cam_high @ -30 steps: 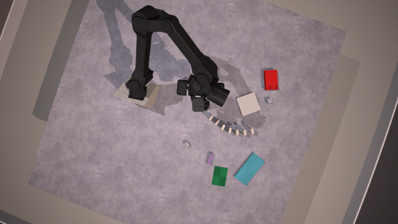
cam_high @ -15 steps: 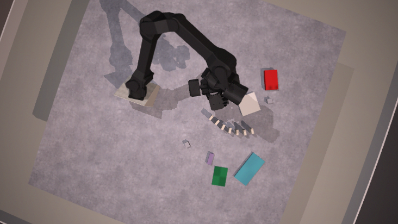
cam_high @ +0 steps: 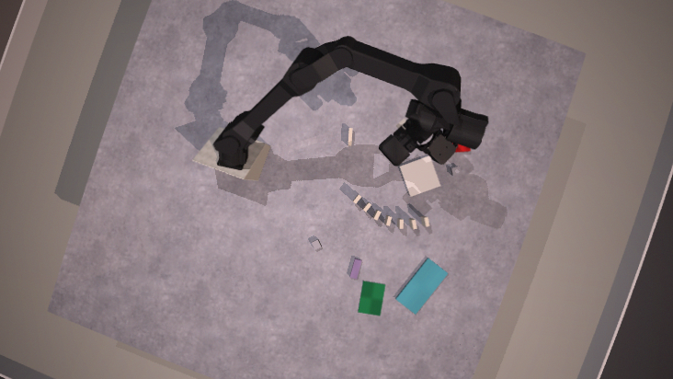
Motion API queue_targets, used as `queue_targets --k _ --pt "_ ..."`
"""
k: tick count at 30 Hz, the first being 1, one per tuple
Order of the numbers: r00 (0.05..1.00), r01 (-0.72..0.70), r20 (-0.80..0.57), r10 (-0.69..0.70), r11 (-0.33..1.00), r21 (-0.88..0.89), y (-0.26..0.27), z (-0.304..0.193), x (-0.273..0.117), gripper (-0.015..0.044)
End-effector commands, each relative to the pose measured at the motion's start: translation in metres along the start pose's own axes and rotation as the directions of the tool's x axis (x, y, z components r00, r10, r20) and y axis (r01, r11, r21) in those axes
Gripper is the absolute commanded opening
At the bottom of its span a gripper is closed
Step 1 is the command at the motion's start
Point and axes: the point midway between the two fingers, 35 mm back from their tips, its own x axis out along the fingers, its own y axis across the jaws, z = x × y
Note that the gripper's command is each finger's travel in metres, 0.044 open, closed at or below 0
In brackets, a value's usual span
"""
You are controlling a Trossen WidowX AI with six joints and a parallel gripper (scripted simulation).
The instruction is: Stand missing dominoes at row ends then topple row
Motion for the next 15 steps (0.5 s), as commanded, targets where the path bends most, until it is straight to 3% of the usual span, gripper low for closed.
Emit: queue_targets --k 1,8,15 --pt "1.000 -0.014 -0.003 0.013 0.989 -0.145 0.026 0.004 0.006 0.0107" --pt "1.000 -0.007 0.005 0.008 0.985 -0.175 0.030 0.006 0.009 0.0107" --pt "0.993 0.074 0.102 -0.053 0.974 -0.216 0.029 0.015 0.024 0.0107"
